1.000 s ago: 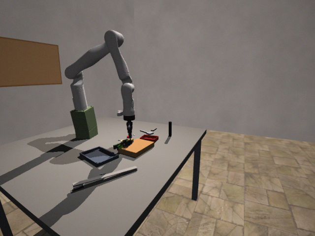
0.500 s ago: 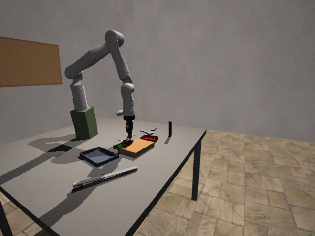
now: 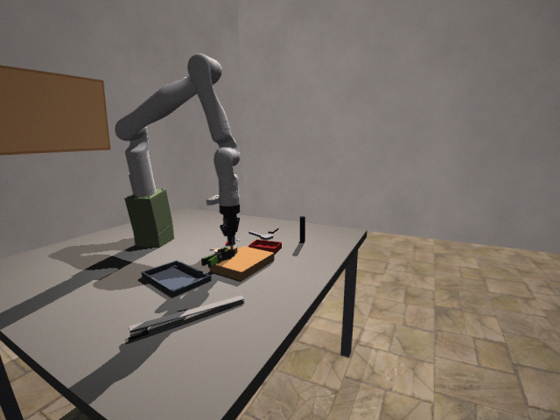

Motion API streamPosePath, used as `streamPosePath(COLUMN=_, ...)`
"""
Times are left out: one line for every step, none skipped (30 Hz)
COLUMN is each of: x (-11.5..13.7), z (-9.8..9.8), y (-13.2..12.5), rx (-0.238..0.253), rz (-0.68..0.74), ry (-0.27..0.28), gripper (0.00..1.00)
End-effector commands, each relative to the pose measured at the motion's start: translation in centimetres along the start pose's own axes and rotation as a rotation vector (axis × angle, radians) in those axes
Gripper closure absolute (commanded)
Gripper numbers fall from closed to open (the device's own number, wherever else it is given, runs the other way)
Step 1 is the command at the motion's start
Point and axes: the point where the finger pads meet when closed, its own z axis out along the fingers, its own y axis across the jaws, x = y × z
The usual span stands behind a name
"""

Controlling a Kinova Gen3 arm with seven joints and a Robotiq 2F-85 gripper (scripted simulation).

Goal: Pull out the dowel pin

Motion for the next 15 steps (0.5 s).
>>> streamPosePath(x=-0.18, z=-0.15, y=0.01, rx=0.001, rz=0.059, ry=-0.004, gripper=0.9)
streamPosePath(x=-0.18, z=-0.16, y=0.01, rx=0.001, rz=0.075, ry=-0.004, gripper=0.9)
streamPosePath(x=-0.18, z=-0.16, y=0.01, rx=0.001, rz=0.091, ry=-0.004, gripper=0.9)
streamPosePath(x=-0.18, z=-0.16, y=0.01, rx=0.001, rz=0.106, ry=-0.004, gripper=0.9)
streamPosePath(x=-0.18, z=-0.16, y=0.01, rx=0.001, rz=0.122, ry=-0.004, gripper=0.9)
streamPosePath(x=-0.18, z=-0.16, y=0.01, rx=0.001, rz=0.138, ry=-0.004, gripper=0.9)
streamPosePath(x=-0.18, z=-0.16, y=0.01, rx=0.0, rz=0.154, ry=-0.004, gripper=0.9)
streamPosePath(x=-0.18, z=-0.16, y=0.01, rx=0.0, rz=0.17, ry=-0.004, gripper=0.9)
streamPosePath(x=-0.18, z=-0.17, y=0.01, rx=0.0, rz=0.186, ry=-0.004, gripper=0.9)
streamPosePath(x=-0.18, z=-0.17, y=0.01, rx=0.0, rz=0.186, ry=-0.004, gripper=0.9)
streamPosePath(x=-0.18, z=-0.17, y=0.01, rx=0.0, rz=0.186, ry=-0.004, gripper=0.9)
streamPosePath(x=-0.18, z=-0.17, y=0.01, rx=0.0, rz=0.201, ry=-0.004, gripper=0.9)
streamPosePath(x=-0.18, z=-0.17, y=0.01, rx=0.0, rz=0.217, ry=-0.004, gripper=0.9)
streamPosePath(x=-0.18, z=-0.17, y=0.01, rx=0.0, rz=0.233, ry=-0.004, gripper=0.9)
streamPosePath(x=-0.18, z=-0.17, y=0.01, rx=0.0, rz=0.249, ry=-0.004, gripper=0.9)
